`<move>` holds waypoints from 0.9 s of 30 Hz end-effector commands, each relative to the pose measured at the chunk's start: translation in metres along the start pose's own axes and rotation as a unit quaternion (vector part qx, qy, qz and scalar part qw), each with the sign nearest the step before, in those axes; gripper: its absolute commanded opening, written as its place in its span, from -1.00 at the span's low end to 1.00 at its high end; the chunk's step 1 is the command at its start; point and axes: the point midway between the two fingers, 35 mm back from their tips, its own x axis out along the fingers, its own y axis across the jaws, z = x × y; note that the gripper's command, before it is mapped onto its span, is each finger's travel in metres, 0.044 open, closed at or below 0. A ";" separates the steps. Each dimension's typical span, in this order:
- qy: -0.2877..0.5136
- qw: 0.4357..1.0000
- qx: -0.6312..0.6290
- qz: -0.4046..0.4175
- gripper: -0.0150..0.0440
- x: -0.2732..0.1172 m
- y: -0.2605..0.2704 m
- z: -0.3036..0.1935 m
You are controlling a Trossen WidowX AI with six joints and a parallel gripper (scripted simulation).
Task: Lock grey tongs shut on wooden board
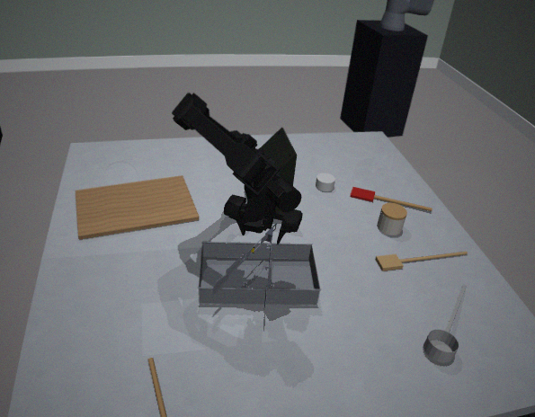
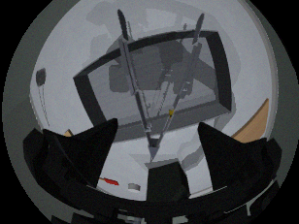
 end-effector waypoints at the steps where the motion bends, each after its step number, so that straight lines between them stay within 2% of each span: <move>1: 0.001 1.000 0.003 0.002 1.00 0.000 0.001 0.001; 27: 0.001 1.000 0.003 0.004 1.00 0.042 0.005 0.003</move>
